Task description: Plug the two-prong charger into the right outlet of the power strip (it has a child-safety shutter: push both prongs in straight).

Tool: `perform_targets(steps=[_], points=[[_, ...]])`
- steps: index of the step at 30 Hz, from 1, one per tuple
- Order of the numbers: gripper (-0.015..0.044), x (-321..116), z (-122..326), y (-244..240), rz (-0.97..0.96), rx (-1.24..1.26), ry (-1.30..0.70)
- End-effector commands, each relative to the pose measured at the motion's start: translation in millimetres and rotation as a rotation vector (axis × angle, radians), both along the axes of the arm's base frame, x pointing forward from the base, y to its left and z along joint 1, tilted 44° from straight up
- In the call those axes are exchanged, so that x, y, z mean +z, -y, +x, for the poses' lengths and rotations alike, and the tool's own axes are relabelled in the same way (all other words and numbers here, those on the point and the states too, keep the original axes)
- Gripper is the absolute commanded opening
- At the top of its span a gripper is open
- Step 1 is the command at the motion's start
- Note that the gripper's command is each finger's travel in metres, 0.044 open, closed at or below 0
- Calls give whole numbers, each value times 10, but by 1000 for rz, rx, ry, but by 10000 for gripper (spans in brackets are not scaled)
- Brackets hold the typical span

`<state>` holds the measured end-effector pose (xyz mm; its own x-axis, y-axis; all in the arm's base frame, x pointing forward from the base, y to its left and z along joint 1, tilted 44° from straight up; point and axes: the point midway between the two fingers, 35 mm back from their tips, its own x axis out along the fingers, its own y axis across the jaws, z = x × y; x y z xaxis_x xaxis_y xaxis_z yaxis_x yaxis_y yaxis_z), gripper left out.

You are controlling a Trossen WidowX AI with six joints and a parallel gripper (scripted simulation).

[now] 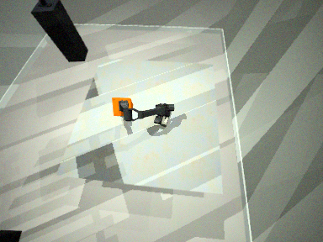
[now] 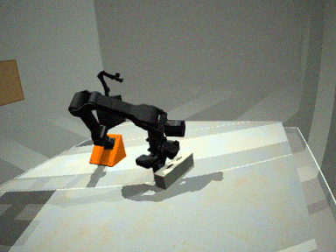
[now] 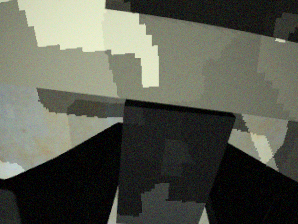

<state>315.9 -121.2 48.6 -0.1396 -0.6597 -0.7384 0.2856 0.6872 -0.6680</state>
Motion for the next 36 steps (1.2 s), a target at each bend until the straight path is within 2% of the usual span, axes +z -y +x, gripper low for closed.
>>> perform_targets(steps=[1,36], points=[[0,29,92,28,-7,-1,31],[0,38,131,39,-7,-1,31]])
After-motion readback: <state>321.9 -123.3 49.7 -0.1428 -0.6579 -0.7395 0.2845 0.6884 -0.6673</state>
